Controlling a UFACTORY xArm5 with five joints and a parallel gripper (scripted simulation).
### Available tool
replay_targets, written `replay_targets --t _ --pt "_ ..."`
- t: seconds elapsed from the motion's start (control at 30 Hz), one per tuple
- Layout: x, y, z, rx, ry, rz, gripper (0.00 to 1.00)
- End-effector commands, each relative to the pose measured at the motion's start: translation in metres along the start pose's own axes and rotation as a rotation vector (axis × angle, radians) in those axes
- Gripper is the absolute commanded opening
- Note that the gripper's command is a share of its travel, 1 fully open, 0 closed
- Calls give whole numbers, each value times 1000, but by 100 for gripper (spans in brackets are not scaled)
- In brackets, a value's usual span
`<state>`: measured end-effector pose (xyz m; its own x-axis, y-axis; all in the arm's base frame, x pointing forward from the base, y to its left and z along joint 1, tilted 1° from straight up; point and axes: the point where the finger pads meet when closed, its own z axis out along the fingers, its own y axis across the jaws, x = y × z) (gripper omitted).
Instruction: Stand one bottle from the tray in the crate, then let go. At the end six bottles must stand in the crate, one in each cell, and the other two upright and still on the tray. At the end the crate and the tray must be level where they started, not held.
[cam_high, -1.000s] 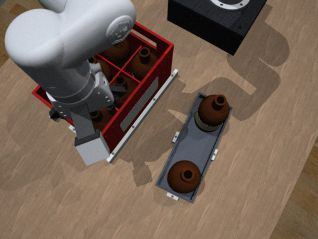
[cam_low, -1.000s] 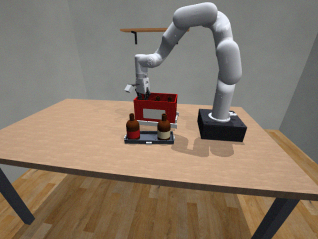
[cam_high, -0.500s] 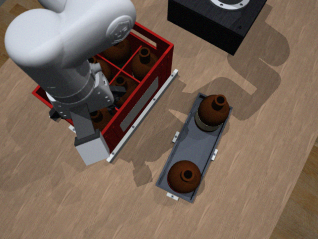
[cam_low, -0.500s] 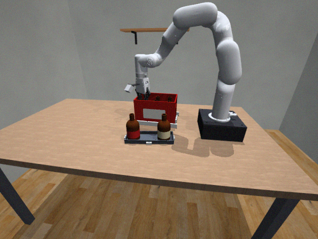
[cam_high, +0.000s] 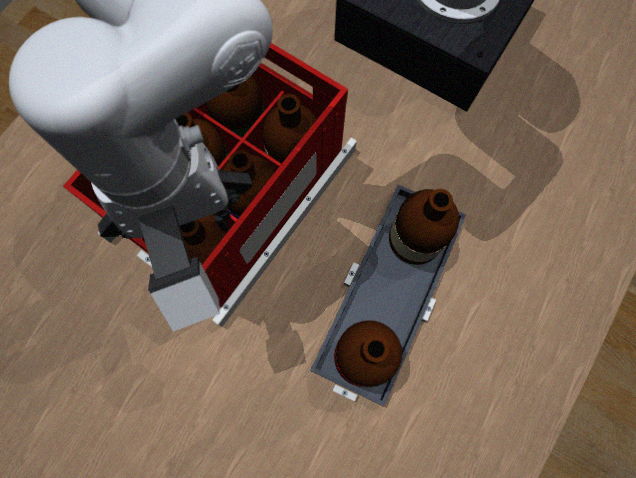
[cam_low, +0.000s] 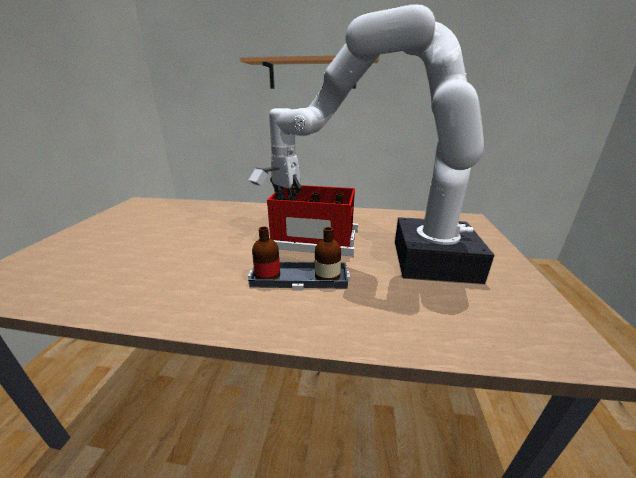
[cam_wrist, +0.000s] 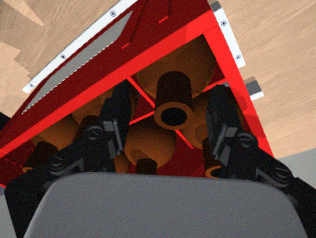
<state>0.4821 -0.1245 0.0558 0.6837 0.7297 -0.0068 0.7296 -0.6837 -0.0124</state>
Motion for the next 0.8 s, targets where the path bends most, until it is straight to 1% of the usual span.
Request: replay_targets --t 0.0,0.37,0.77 --pt "1 1 -2 -4 2 0 65" --pt "1 1 -9 -4 2 0 65" --pt "1 1 -33 -4 2 0 65"
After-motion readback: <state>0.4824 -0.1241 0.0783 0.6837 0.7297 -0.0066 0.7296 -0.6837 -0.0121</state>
